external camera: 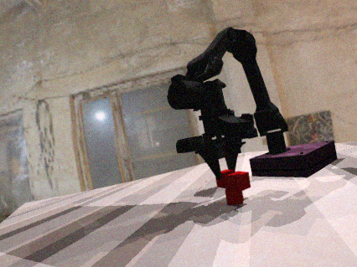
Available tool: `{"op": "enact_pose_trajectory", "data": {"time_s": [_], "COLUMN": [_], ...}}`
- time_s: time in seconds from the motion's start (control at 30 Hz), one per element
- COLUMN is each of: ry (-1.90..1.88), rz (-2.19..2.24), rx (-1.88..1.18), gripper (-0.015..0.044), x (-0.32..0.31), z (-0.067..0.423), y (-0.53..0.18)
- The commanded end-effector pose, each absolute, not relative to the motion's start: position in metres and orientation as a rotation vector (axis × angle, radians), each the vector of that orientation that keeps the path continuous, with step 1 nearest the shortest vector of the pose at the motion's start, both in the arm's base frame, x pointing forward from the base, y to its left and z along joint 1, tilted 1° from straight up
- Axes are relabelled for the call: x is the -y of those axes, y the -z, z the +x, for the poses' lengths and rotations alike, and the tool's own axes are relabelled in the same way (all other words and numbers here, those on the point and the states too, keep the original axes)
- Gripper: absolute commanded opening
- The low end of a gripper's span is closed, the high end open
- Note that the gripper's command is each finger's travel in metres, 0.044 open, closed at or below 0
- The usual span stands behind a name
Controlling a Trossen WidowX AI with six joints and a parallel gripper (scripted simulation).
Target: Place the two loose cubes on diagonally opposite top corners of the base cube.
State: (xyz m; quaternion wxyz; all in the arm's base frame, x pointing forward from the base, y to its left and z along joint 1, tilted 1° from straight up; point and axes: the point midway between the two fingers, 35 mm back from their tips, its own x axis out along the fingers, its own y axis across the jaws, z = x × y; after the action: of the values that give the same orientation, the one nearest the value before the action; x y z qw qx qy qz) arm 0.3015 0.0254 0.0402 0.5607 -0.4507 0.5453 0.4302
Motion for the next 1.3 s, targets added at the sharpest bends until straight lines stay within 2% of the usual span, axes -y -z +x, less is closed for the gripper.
{"op": "enact_pose_trajectory", "data": {"time_s": [0.0,0.53,0.67,1.27], "ry": [-1.014,-1.014,-1.014,-1.014], "rz": [-1.056,-1.056,-1.056,-1.061], "rx": [-1.290,-1.290,-1.290,-1.287], "gripper": [0.0105,0.0105,0.0205,0.0205], "x": [-0.025,-0.025,-0.025,-0.025], "z": [0.300,0.300,0.300,0.301], "y": [-0.038,-0.038,-0.038,-0.057]}}
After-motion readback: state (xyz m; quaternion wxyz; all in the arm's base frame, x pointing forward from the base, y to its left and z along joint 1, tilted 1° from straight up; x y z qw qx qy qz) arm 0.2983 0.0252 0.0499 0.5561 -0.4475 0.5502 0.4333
